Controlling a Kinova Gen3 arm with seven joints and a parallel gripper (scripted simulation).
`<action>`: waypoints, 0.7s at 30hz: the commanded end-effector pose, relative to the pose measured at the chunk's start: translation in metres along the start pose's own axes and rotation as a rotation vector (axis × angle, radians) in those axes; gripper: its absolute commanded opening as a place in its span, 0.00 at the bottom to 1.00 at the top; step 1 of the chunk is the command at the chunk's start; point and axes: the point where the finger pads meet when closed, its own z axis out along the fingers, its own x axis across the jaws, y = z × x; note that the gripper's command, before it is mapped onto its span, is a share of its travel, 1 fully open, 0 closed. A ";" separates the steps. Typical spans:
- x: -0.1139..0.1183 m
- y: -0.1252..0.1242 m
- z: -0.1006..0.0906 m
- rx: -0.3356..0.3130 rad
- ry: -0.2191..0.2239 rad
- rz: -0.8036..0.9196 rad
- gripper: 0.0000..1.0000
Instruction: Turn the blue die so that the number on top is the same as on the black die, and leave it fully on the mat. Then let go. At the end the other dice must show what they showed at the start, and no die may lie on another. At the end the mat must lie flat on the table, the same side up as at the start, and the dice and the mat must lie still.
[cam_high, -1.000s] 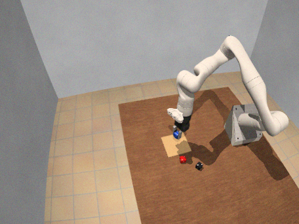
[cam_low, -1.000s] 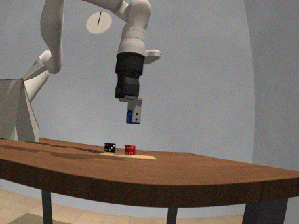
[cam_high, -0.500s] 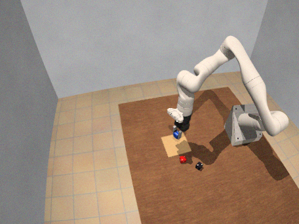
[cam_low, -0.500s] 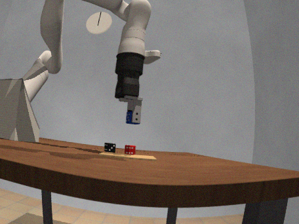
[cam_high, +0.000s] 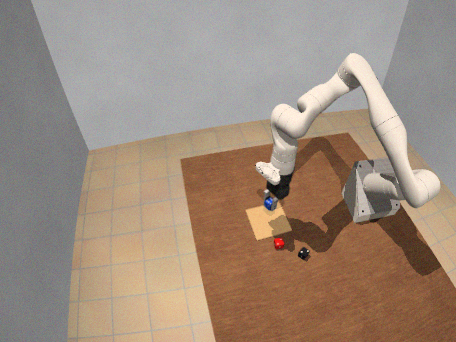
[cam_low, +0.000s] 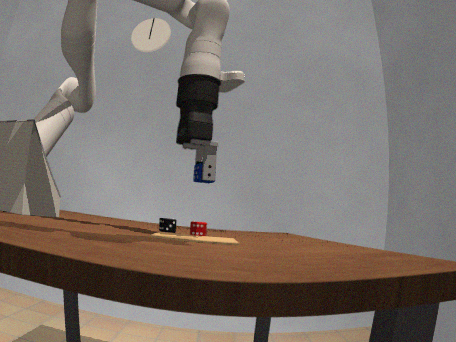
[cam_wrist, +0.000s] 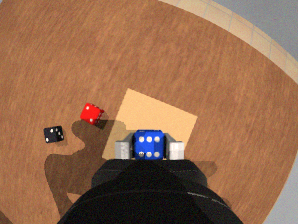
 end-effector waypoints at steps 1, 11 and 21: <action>0.004 0.000 -0.011 0.010 0.015 0.014 0.57; 0.007 -0.002 -0.053 0.049 0.049 0.089 0.57; 0.004 0.003 -0.140 0.131 0.118 0.250 0.57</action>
